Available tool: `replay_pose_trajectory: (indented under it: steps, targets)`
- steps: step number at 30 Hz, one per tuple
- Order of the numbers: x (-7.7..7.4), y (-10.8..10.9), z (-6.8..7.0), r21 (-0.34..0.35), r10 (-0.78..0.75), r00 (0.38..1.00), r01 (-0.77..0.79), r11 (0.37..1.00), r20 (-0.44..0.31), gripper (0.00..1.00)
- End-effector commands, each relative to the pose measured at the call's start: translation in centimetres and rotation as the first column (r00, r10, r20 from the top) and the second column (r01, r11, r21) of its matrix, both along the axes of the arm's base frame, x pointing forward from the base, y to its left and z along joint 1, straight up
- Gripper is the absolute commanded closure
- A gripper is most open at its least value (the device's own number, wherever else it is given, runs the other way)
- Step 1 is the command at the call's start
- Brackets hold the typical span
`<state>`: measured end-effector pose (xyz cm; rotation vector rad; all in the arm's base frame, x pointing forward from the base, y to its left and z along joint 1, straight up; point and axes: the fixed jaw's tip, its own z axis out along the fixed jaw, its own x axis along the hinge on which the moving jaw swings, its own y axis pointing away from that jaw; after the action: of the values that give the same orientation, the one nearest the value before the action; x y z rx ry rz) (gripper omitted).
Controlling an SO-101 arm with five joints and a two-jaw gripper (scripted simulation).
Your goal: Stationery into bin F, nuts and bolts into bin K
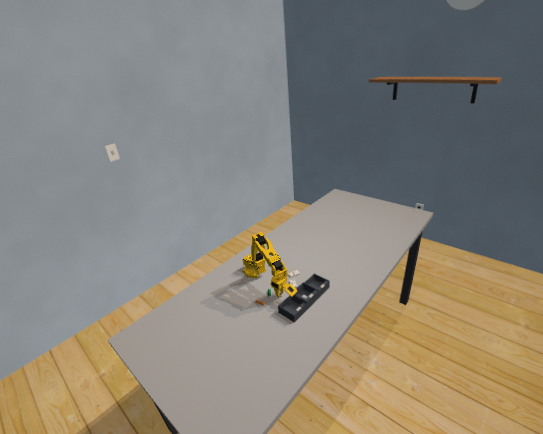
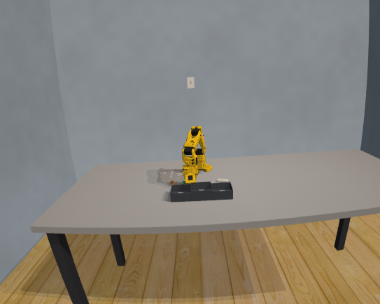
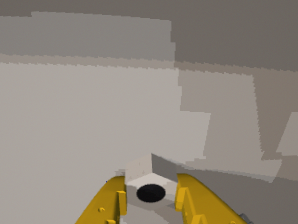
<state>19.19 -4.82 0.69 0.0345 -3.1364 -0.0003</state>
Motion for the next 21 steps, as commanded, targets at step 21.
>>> replay_pose_trajectory:
  steps: [21]
  targets:
    - [0.3, -0.5, 3.9, -0.006, 0.002, 1.000, -0.002, 1.000, 0.024, 1.00]
